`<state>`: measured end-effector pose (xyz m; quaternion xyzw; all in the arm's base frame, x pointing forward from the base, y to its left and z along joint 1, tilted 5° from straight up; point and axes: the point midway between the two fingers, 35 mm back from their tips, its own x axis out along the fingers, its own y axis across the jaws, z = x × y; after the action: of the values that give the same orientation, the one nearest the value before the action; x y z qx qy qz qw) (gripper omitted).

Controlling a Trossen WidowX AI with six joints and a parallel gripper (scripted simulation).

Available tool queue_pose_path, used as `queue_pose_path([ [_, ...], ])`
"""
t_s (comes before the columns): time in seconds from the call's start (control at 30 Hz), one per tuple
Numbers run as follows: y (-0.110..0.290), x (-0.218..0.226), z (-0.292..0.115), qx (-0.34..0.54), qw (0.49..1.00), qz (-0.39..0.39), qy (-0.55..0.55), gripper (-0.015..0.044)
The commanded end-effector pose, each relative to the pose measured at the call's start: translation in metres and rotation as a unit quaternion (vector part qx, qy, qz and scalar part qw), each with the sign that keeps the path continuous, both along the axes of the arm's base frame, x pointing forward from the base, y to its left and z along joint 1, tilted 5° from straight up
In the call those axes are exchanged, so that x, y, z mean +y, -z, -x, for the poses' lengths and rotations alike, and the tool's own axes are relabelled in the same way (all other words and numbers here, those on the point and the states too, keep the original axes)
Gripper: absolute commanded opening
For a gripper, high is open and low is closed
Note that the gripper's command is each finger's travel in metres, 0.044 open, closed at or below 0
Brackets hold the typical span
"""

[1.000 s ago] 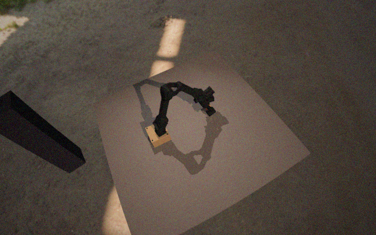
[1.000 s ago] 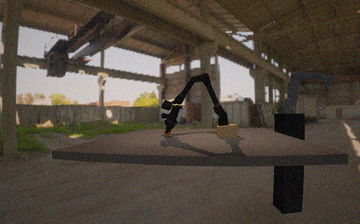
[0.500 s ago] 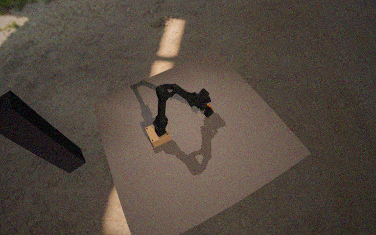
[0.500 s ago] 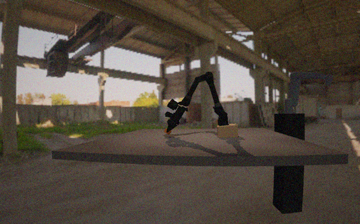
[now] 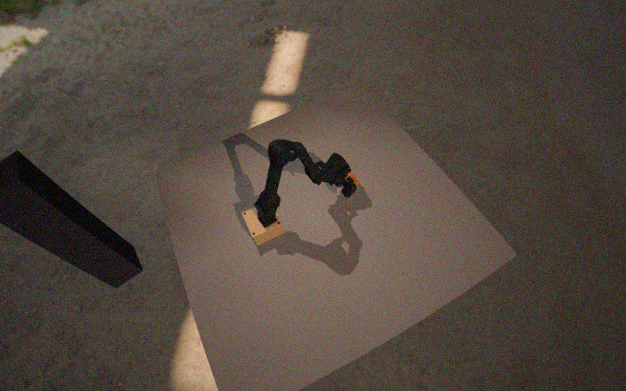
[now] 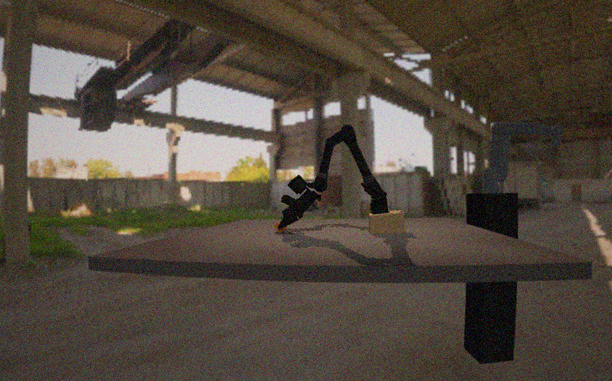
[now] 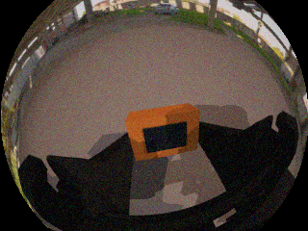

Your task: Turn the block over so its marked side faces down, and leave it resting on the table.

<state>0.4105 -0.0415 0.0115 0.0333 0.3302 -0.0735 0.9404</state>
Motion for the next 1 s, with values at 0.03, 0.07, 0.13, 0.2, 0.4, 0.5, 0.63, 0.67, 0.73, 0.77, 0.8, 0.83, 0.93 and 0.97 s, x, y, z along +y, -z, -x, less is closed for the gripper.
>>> queue_pose_path([
  [0.03,0.007,0.0,-0.001,-0.026,1.0,0.004,0.004,0.0],
  [0.07,0.008,0.0,-0.001,-0.033,0.999,0.005,0.005,0.0],
  [0.13,0.01,0.0,-0.001,-0.048,0.999,0.007,0.005,0.0],
  [0.2,0.012,0.0,-0.001,-0.062,0.998,0.009,0.005,0.0],
  [0.4,0.015,0.0,0.001,-0.104,0.994,0.016,0.004,0.0],
  [0.5,0.015,0.0,0.004,-0.125,0.992,0.021,0.003,0.0],
  [0.63,0.013,0.0,0.008,-0.153,0.988,0.026,0.003,0.0],
  [0.67,0.013,0.0,0.01,-0.16,0.987,0.027,0.003,0.0],
  [0.73,0.012,0.001,0.013,-0.174,0.984,0.029,0.003,0.0],
  [0.77,0.012,0.001,0.014,-0.18,0.983,0.03,0.003,0.0],
  [0.8,0.011,0.001,0.016,-0.187,0.982,0.03,0.004,0.0],
  [0.83,0.01,0.001,0.017,-0.193,0.981,0.031,0.004,0.0],
  [0.93,0.01,0.001,0.019,-0.198,0.98,0.031,0.004,0.0],
  [0.97,0.009,0.001,0.019,-0.201,0.979,0.032,0.004,0.0],
])
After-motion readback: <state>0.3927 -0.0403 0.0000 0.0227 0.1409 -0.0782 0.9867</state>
